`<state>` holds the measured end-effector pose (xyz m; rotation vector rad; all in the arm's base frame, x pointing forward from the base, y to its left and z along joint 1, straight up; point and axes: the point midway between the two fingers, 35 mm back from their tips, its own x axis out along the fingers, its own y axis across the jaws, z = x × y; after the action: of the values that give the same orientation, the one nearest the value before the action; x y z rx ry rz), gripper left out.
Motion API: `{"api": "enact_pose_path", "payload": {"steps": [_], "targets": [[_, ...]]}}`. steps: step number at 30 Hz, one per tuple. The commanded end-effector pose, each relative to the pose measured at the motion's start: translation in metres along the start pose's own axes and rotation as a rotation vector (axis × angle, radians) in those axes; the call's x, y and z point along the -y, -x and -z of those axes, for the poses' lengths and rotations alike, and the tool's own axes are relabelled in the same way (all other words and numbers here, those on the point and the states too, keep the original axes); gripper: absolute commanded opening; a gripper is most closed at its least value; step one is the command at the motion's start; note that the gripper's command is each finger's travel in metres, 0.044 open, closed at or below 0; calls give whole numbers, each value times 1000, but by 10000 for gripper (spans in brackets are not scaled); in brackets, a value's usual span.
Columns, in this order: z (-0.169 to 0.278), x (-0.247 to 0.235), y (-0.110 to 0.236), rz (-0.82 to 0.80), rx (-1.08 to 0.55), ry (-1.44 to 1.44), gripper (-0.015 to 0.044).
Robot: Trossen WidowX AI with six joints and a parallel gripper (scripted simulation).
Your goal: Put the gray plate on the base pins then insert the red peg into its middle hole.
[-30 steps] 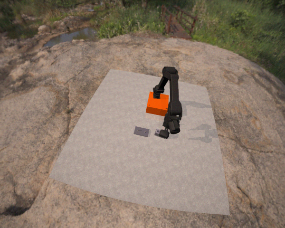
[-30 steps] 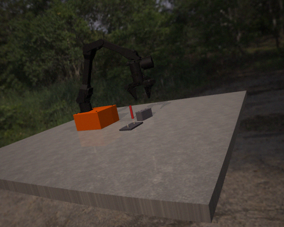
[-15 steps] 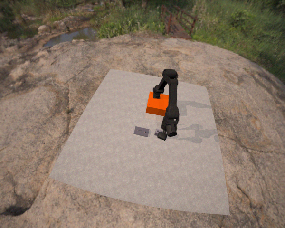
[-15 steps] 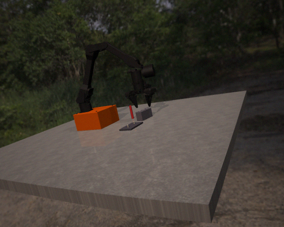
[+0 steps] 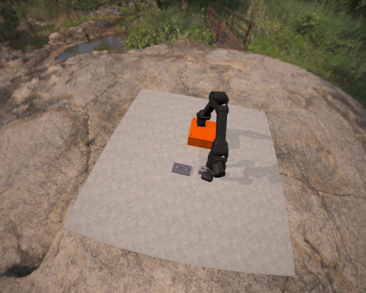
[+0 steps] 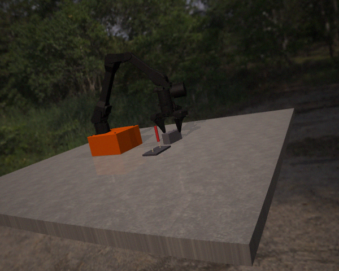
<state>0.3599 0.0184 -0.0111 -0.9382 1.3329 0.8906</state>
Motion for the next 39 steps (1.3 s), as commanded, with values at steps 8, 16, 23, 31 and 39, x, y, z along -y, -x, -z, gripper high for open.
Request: {"api": "enact_pose_path", "payload": {"steps": [8,16,23,31,39], "targets": [[1,-3,-19,-9,0,6,440],[1,-4,-32,-9,0,6,440],[1,-5,-34,-9,0,6,335],[1,-5,-34,-9,0,6,125],[1,-5,-34,-9,0,6,72]]}}
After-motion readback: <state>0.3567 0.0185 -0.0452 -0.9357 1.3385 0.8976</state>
